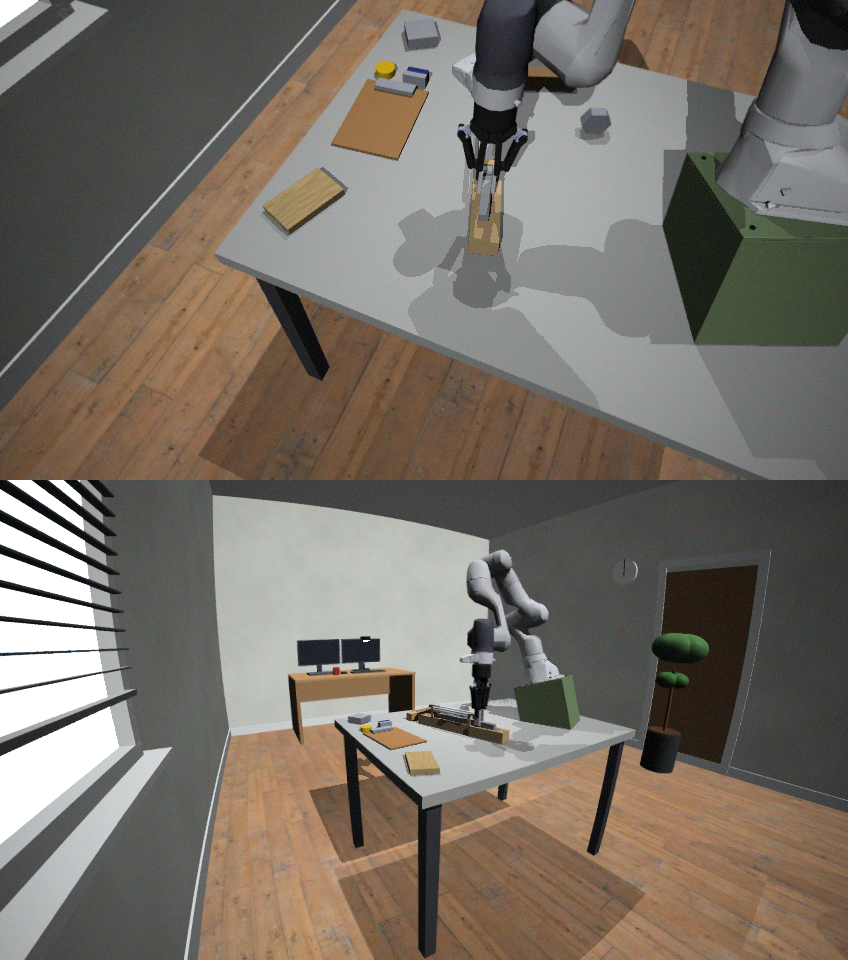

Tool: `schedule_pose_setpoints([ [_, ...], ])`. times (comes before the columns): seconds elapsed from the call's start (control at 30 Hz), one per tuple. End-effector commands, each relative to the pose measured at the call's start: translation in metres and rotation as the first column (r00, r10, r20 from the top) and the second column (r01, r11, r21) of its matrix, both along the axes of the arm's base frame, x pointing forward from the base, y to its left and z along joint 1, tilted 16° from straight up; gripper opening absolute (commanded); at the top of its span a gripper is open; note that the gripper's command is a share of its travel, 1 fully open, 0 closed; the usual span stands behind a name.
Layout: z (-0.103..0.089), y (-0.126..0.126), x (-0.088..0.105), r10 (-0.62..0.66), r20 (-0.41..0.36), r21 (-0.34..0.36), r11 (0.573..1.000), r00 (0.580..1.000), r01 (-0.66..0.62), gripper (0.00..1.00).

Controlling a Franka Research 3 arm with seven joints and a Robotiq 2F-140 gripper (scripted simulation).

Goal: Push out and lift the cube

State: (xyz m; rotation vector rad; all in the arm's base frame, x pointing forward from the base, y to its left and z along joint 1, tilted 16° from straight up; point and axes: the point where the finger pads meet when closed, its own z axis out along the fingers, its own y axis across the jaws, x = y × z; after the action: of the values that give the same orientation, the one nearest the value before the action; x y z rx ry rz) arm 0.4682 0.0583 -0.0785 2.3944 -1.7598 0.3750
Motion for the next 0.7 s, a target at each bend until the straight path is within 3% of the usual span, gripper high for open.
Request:
schedule_pose_setpoints([
  [0.0, 0.0021, -0.004, 0.0018, 0.032, -0.009, 0.0, 0.999, 0.999, -0.032, 0.0],
  [0.67, 0.0038, -0.0093, 0.0038, 0.032, -0.009, 0.0, 0.999, 0.999, -0.032, 0.0],
])
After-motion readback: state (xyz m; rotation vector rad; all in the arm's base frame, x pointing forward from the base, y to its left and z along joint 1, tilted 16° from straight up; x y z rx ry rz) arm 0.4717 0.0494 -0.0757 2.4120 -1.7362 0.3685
